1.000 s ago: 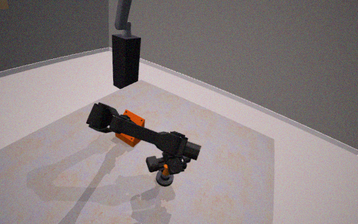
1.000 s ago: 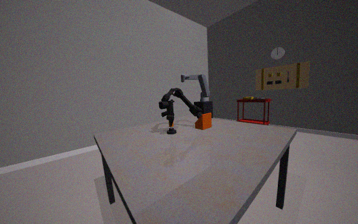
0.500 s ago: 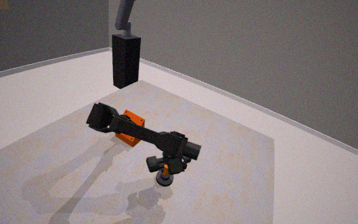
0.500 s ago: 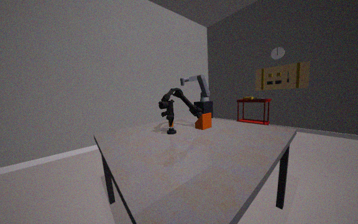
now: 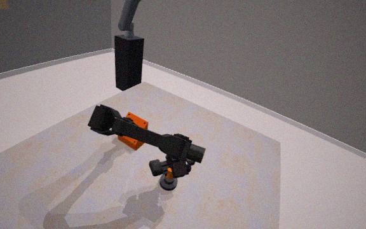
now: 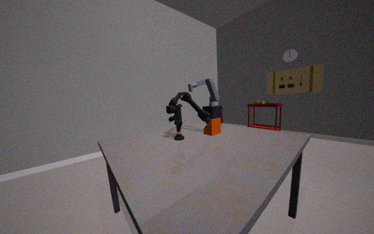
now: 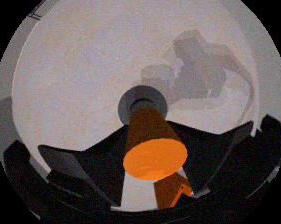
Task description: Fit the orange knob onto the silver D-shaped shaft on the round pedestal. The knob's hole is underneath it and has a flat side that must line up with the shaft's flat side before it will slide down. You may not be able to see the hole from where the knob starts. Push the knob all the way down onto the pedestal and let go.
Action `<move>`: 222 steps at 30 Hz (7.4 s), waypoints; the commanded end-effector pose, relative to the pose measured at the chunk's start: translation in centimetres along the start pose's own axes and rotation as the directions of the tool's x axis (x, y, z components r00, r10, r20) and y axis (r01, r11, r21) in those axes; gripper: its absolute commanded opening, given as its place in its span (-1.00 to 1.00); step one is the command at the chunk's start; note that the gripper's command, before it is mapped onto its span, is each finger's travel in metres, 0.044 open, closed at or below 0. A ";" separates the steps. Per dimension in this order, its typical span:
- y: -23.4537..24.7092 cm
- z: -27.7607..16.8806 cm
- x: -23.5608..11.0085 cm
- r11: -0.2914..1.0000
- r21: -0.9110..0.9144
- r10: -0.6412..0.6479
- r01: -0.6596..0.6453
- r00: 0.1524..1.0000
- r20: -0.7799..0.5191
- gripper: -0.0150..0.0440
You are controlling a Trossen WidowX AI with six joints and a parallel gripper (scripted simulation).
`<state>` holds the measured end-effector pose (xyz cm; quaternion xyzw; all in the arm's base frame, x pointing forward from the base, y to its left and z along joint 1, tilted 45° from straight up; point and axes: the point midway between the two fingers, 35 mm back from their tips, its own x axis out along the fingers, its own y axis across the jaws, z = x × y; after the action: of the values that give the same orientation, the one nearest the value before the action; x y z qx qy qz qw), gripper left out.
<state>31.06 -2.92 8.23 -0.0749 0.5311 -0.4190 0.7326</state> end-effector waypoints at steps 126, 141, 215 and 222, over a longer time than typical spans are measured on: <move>0.1 0.2 -0.2 0.827 -0.562 0.002 0.001 1.000 0.004 -0.49; 0.2 0.2 0.1 0.693 -0.721 0.002 0.002 1.000 0.004 -0.49; 0.2 0.3 0.0 0.339 -0.941 0.001 0.003 1.000 0.004 -0.49; 0.1 0.1 0.2 0.339 -0.941 0.001 0.003 1.000 0.004 -0.49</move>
<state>31.30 -2.95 8.17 -0.4817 0.6743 -0.0384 0.5583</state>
